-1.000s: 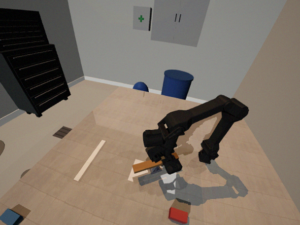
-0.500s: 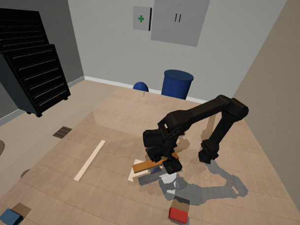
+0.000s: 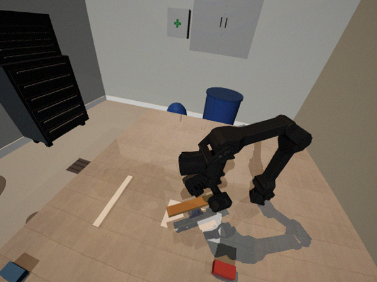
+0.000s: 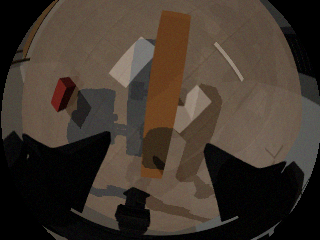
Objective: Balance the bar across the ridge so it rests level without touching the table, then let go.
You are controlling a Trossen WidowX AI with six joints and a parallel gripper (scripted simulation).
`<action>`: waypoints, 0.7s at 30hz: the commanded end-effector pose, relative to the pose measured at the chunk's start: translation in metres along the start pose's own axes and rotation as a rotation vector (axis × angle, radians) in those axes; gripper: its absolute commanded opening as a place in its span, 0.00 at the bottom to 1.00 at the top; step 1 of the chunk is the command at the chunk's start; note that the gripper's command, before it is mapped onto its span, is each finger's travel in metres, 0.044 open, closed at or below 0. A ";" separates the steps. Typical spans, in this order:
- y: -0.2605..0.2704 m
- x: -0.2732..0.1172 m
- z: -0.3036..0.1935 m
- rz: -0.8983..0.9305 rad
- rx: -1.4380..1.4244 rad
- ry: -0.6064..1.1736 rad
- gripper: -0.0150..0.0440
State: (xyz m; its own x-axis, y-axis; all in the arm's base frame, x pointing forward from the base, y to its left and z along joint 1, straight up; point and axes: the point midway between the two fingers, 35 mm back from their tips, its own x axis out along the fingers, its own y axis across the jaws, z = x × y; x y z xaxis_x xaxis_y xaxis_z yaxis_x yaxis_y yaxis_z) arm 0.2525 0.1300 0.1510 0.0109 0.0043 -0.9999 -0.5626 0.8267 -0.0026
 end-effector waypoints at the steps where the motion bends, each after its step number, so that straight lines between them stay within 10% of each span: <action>1: 0.000 -0.040 -0.001 -0.001 0.000 -0.011 1.00; 21: 0.001 -0.056 -0.004 -0.001 0.000 -0.011 1.00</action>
State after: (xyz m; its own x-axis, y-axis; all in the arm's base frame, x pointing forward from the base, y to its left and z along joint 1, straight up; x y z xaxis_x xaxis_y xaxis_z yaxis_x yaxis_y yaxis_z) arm 0.2486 0.1280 0.2069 0.0223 0.0101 -0.9997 -0.5624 0.8269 -0.0042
